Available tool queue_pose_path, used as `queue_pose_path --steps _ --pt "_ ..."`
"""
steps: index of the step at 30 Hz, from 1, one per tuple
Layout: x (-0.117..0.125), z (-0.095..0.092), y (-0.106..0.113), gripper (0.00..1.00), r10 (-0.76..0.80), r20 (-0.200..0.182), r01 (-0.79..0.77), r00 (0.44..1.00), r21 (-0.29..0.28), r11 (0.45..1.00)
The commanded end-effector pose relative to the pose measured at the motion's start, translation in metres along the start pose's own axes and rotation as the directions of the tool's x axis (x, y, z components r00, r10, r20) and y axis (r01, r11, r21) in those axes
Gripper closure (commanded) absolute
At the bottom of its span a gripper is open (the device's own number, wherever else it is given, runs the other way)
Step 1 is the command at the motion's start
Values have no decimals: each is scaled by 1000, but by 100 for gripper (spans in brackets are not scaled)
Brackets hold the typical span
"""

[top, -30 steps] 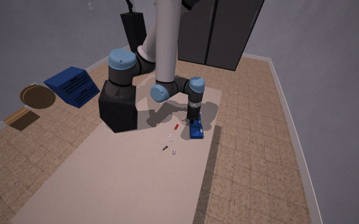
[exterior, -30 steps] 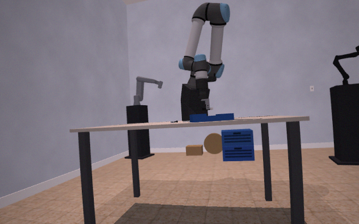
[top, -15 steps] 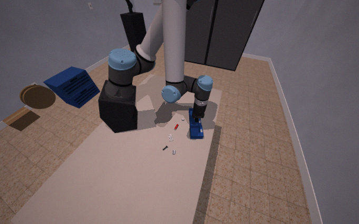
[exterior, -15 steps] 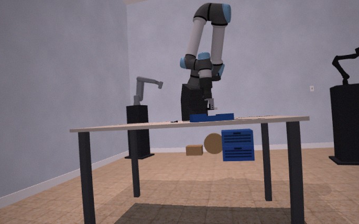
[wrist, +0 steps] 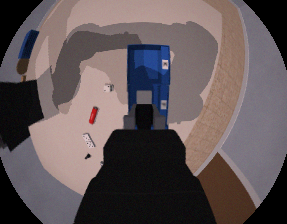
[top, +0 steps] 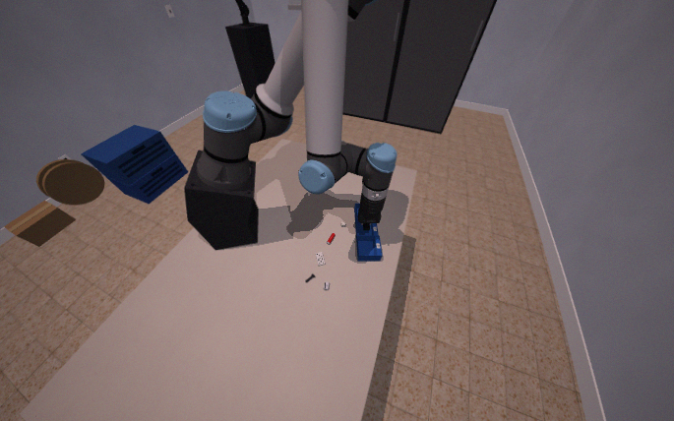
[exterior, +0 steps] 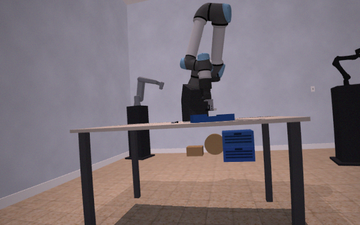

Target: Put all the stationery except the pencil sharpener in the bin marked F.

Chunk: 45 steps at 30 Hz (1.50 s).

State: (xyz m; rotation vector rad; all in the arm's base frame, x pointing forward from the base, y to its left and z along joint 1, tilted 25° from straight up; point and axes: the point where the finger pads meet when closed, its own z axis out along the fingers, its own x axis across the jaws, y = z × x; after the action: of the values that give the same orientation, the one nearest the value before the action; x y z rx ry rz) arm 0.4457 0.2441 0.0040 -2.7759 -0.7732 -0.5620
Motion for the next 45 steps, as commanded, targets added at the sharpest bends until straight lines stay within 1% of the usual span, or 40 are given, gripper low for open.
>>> queue_pose_path --steps 1,5,8,10,25,27,35,45 --pt "1 0 0 55 -1 -2 1 1000 0 1000" --pt "2 0 0 55 -1 -3 1 1000 -1 1000" --pt "3 6 0 55 -2 -3 2 1000 0 1000" --pt "3 6 0 55 -2 -3 2 1000 0 1000" --pt "3 36 0 55 -2 -3 2 1000 -1 1000" --pt "3 36 0 55 -2 -3 2 1000 -1 1000" --pt "3 52 0 55 -2 -3 2 1000 -1 1000" --pt "2 51 0 55 -1 -2 1 1000 0 1000"
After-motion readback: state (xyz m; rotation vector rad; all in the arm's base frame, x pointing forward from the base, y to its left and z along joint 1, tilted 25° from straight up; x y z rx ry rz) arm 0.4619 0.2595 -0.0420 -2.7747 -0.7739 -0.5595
